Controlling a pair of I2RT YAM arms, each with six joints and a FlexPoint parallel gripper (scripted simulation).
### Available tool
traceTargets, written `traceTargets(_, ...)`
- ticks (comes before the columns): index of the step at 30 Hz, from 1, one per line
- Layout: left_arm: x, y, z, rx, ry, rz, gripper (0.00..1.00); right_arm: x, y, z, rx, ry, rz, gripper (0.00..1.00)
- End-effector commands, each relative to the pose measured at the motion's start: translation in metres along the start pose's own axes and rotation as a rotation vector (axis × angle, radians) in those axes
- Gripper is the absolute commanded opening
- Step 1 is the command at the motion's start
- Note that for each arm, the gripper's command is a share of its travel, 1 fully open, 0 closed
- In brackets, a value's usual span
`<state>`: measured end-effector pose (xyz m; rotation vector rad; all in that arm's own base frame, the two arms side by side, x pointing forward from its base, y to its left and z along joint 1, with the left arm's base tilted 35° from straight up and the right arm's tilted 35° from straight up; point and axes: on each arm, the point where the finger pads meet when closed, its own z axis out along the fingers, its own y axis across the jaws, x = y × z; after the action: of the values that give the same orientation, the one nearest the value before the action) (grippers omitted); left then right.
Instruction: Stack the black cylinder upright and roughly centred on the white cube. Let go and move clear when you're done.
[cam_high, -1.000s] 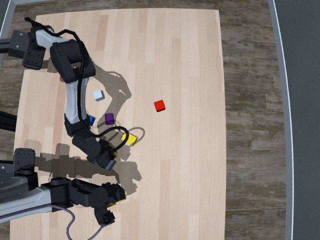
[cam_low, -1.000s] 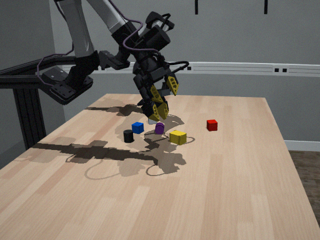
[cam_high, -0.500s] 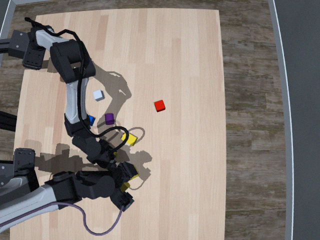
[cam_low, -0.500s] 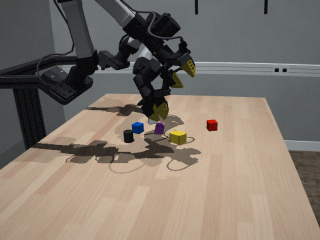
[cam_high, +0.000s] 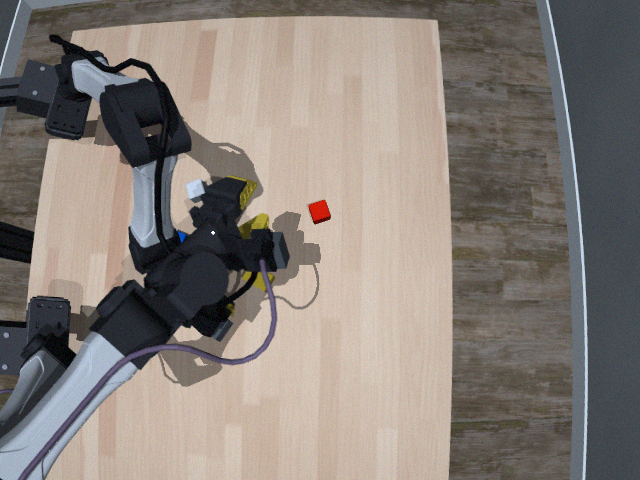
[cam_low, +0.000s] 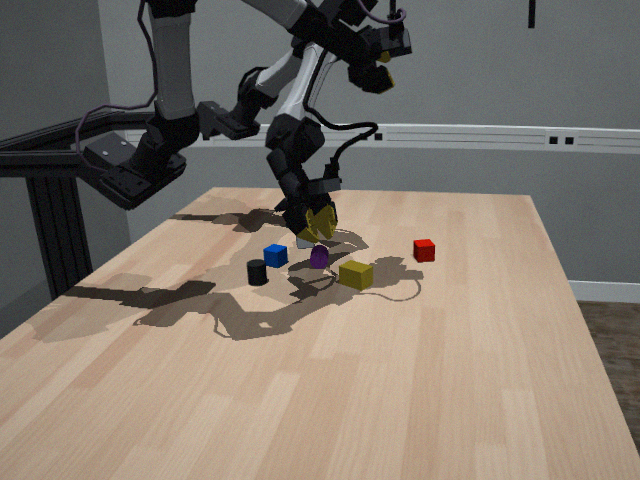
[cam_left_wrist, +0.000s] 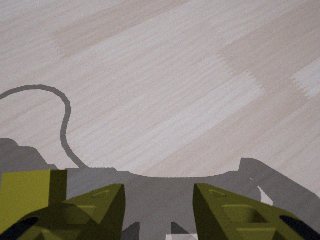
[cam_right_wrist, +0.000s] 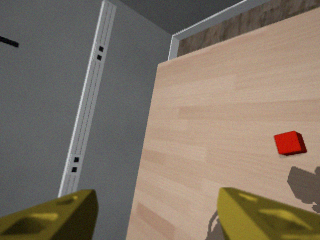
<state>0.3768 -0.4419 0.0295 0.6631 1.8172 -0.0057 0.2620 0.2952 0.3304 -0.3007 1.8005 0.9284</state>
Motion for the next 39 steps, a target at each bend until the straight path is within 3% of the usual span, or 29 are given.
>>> traceTargets(1,-0.009,-0.002,-0.003,0.006,-0.017,-0.007,0.36,0.004,0.041,0.013,-0.116,0.072,-0.096,0.61)
traceTargets(8,-0.009,-0.002,-0.003,0.006,-0.017,-0.007,0.36,0.042,0.187,-0.011,-0.541,0.176,-0.28,0.61)
traceTargets(15,-0.009,-0.002,-0.003,0.006,-0.017,-0.007,0.36,0.086,0.314,-0.083,-0.963,0.219,-0.445,0.61)
traceTargets(17,-0.009,-0.002,-0.003,0.006,-0.017,-0.007,0.36,0.086,0.314,-0.083,-0.963,0.219,-0.445,0.61)
traceTargets(20,-0.009,-0.002,-0.003,0.006,-0.017,-0.007,0.36,0.133,0.343,-0.109,-1.049,0.347,-0.443,0.61)
traceTargets(23,-0.009,-0.002,-0.003,0.006,-0.017,-0.007,0.36,0.206,0.355,-0.136,-1.084,0.598,-0.408,0.61)
traceTargets(25,-0.009,-0.002,-0.003,0.006,-0.017,-0.007,0.36,0.237,0.355,-0.147,-1.077,0.712,-0.399,0.61)
traceTargets(28,-0.009,-0.002,-0.003,0.006,-0.017,-0.007,0.36,0.291,0.343,-0.154,-0.982,0.874,-0.384,0.61)
traceTargets(32,-0.009,-0.002,-0.003,0.006,-0.017,-0.007,0.36,0.37,0.297,-0.128,-0.753,0.991,-0.338,0.61)
traceTargets(34,-0.009,-0.002,-0.003,0.006,-0.017,-0.007,0.36,0.37,0.297,-0.128,-0.753,0.991,-0.338,0.61)
traceTargets(37,-0.009,-0.002,-0.003,0.006,-0.017,-0.007,0.36,0.419,0.253,-0.11,-0.593,1.059,-0.272,0.61)
traceTargets(39,-0.009,-0.002,-0.003,0.006,-0.017,-0.007,0.36,0.455,0.232,-0.121,-0.565,1.136,-0.26,0.61)
